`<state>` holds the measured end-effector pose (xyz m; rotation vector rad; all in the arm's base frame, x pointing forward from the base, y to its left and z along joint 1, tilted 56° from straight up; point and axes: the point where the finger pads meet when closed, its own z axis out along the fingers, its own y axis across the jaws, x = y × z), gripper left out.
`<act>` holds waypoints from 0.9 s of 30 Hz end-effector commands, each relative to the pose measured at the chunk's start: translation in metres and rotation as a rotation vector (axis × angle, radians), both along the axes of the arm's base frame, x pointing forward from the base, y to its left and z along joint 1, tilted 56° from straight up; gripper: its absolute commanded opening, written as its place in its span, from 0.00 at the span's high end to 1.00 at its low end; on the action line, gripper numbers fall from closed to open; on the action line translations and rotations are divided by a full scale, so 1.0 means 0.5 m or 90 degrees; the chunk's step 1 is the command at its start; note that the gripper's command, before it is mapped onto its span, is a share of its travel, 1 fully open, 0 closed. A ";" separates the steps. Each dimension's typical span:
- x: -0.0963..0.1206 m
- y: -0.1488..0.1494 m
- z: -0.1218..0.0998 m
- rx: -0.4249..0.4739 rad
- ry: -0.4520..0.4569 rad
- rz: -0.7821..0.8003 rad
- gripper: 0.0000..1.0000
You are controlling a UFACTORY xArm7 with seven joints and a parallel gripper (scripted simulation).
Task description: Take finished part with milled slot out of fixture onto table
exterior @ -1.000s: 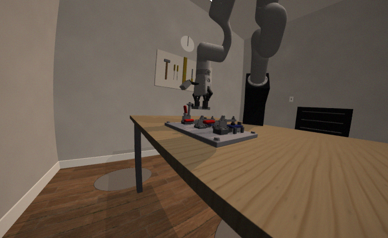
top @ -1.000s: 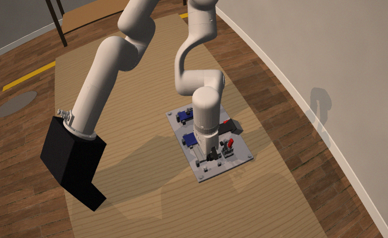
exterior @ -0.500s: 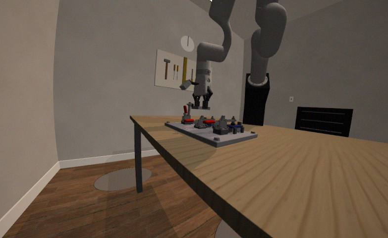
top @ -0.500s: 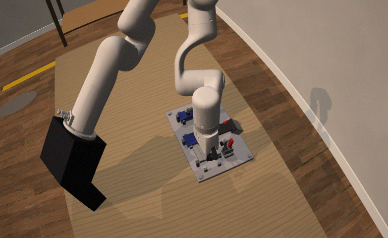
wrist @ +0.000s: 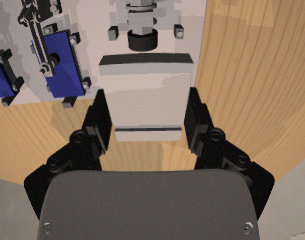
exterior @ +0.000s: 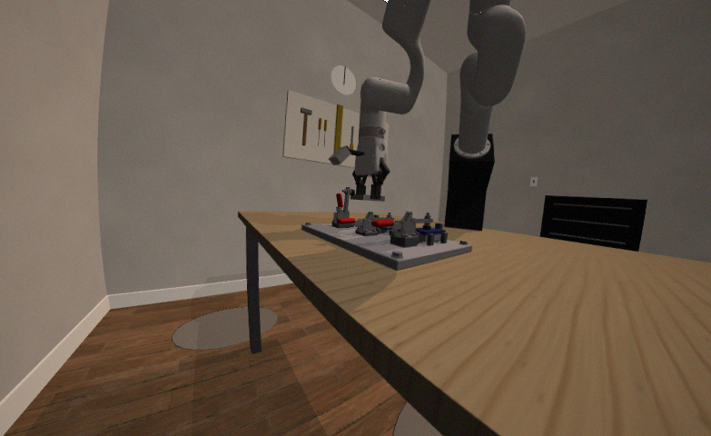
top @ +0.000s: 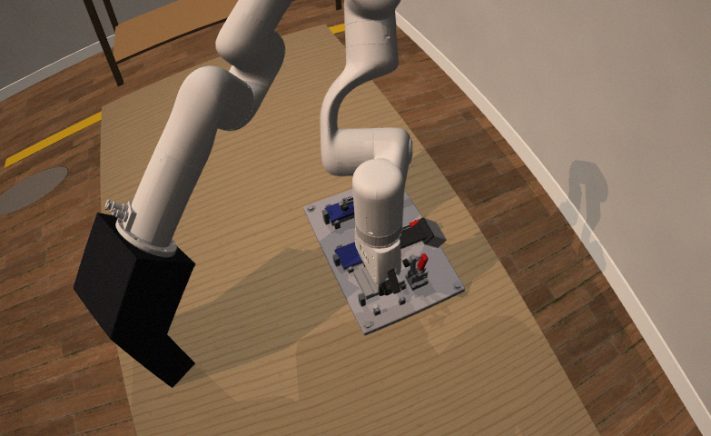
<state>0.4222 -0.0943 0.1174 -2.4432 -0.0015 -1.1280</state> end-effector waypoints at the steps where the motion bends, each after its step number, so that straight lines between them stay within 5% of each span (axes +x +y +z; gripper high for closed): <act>1: 0.000 -0.006 -0.001 -0.001 0.000 -0.002 1.00; 27: 0.014 -0.074 -0.030 -0.001 0.000 -0.002 1.00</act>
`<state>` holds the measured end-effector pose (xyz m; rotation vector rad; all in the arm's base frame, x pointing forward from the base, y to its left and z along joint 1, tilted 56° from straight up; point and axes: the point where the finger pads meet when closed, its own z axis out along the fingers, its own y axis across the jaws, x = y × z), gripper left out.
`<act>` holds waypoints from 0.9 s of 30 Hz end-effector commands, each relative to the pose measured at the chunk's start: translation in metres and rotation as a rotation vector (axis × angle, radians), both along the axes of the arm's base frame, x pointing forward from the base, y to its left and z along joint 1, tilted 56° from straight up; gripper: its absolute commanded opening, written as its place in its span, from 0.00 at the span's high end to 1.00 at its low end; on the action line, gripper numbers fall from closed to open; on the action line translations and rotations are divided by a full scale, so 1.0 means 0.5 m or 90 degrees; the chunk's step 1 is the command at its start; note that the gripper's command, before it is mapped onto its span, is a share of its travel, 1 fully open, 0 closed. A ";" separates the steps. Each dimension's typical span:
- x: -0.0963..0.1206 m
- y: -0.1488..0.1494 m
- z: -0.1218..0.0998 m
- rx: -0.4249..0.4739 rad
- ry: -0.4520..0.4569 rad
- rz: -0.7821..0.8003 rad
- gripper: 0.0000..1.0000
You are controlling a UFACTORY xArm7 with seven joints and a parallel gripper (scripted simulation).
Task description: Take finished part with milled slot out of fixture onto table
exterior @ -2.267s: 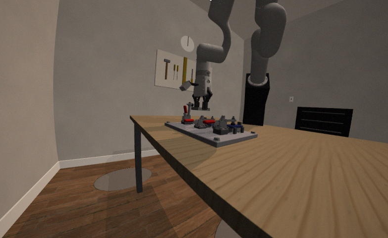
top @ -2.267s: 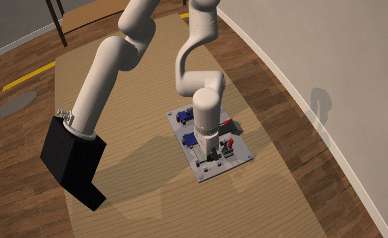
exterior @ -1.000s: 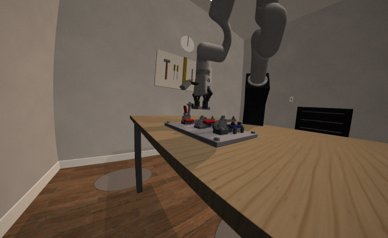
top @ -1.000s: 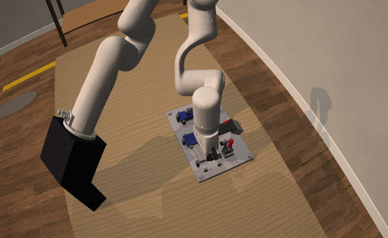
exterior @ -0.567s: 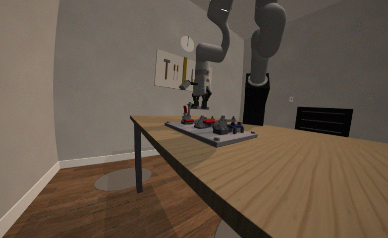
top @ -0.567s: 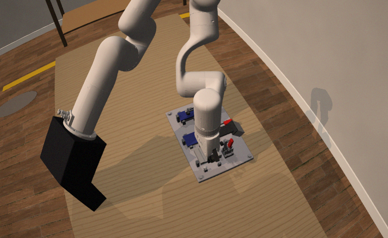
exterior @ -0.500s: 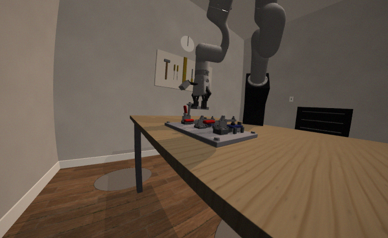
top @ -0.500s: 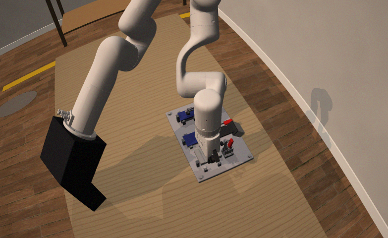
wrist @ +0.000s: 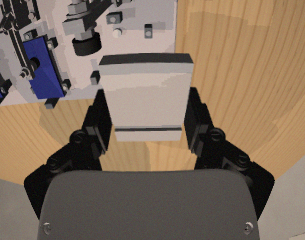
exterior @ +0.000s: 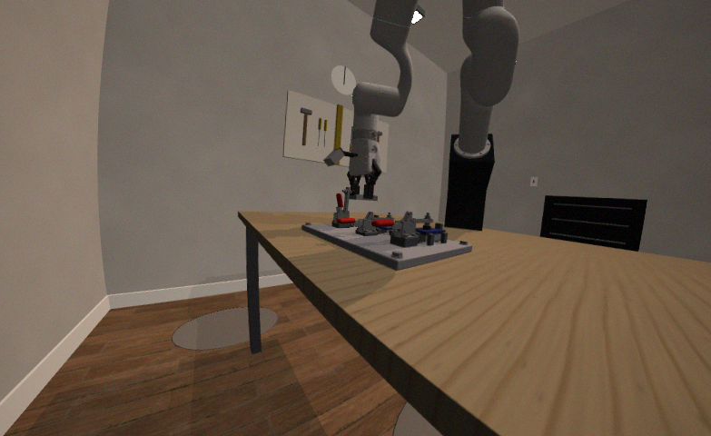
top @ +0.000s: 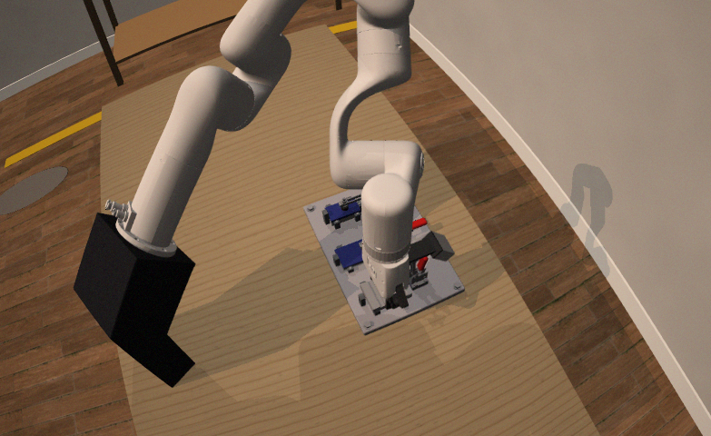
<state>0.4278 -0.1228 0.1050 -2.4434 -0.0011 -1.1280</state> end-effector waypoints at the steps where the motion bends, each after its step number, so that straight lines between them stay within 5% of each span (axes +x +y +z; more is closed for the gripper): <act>1: 0.003 -0.017 -0.005 -0.001 0.000 -0.002 1.00; 27: 0.024 -0.120 -0.050 -0.001 0.000 -0.002 1.00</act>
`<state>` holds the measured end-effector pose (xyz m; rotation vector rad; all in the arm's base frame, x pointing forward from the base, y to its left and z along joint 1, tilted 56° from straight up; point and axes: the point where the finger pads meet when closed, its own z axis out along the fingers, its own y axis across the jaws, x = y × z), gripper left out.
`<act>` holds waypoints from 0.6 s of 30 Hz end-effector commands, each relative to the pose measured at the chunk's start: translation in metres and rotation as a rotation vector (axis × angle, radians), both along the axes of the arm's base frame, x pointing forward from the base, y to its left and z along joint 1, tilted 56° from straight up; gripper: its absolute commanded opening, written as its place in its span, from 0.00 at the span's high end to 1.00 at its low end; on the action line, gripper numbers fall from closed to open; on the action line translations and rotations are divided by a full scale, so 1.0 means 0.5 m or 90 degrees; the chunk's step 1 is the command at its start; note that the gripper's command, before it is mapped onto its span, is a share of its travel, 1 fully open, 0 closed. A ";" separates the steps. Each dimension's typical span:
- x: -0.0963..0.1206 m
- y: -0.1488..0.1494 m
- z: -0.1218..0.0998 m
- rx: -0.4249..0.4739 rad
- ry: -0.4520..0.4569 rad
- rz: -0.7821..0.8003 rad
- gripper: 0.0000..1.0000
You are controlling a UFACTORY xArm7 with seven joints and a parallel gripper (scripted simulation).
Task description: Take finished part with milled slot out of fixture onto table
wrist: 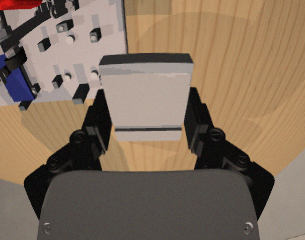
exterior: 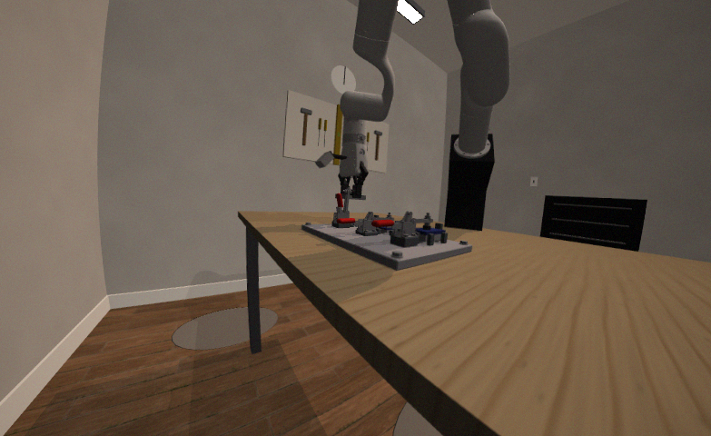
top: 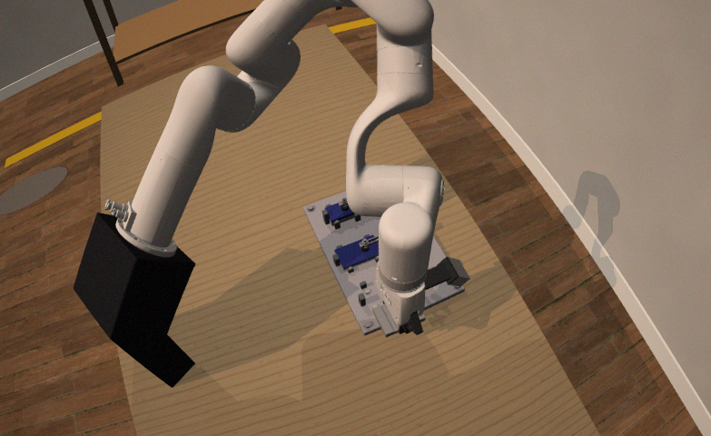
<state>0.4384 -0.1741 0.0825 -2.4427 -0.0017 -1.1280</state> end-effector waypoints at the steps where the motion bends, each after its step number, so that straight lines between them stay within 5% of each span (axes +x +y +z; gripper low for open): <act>1: 0.003 -0.021 -0.007 -0.001 0.000 -0.002 1.00; 18: 0.011 -0.060 -0.024 -0.001 0.000 -0.002 1.00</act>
